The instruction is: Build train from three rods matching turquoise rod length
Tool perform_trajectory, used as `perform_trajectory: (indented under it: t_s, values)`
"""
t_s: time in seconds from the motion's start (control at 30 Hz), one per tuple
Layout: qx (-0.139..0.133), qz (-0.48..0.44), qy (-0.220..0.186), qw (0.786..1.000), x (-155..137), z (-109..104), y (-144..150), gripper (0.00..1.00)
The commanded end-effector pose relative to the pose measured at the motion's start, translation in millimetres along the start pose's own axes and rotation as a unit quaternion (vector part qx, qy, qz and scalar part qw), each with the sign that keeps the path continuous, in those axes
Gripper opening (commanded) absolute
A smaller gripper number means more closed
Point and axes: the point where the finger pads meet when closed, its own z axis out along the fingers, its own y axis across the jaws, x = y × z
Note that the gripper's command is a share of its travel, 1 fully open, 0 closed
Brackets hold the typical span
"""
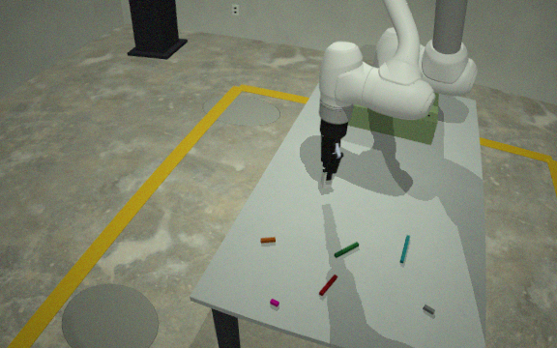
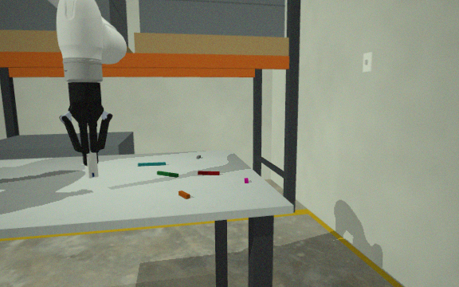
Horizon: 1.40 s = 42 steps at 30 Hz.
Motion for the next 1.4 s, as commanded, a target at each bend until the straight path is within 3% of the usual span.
perform_trajectory:
  t_s: [0.0,0.37,1.37]
  values:
    - [0.000,0.000,0.000,1.000,0,10,0,0.12]
    - [0.000,0.000,0.000,1.000,0,26,0,0.12]
    - [0.000,0.000,0.000,1.000,0,27,0,0.12]
